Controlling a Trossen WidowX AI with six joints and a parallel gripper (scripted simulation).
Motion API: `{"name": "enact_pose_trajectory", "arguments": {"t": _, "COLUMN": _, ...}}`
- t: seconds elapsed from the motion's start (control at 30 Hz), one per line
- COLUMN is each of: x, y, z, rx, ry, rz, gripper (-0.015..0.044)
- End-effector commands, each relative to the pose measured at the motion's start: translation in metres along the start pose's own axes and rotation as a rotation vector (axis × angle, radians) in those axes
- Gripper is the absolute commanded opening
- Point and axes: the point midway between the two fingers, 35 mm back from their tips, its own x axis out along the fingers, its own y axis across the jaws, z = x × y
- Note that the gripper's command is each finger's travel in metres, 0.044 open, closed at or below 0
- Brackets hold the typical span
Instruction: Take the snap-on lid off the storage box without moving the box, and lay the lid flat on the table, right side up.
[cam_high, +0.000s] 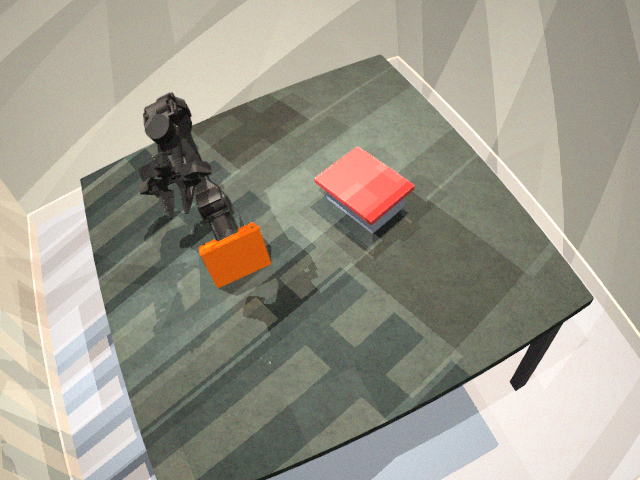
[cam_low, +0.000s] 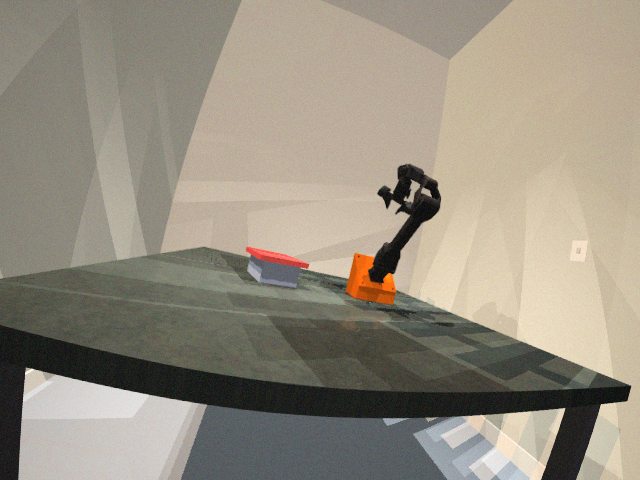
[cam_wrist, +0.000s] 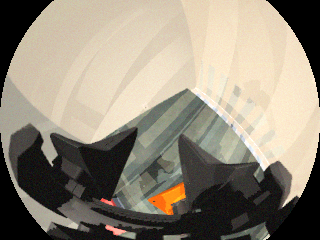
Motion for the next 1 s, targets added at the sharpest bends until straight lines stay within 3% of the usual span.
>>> {"name": "enact_pose_trajectory", "arguments": {"t": 0.0, "x": 0.021, "y": 0.053, "z": -0.044, "rx": -0.095, "ry": 0.147, "rz": 0.155, "gripper": 0.0235}}
{"name": "enact_pose_trajectory", "arguments": {"t": 0.2, "x": 0.032, "y": 0.104, "z": -0.100, "rx": -0.192, "ry": 0.321, "rz": 0.319, "gripper": 0.0235}}
{"name": "enact_pose_trajectory", "arguments": {"t": 0.43, "x": 0.030, "y": 0.156, "z": -0.204, "rx": -0.327, "ry": 0.644, "rz": 0.540, "gripper": 0.0235}}
{"name": "enact_pose_trajectory", "arguments": {"t": 0.53, "x": 0.027, "y": 0.163, "z": -0.228, "rx": -0.354, "ry": 0.724, "rz": 0.582, "gripper": 0.0235}}
{"name": "enact_pose_trajectory", "arguments": {"t": 0.77, "x": 0.001, "y": 0.168, "z": -0.337, "rx": -0.447, "ry": 1.139, "rz": 0.728, "gripper": 0.0235}}
{"name": "enact_pose_trajectory", "arguments": {"t": 0.97, "x": -0.020, "y": 0.152, "z": -0.391, "rx": -0.470, "ry": 1.405, "rz": 0.771, "gripper": 0.0235}}
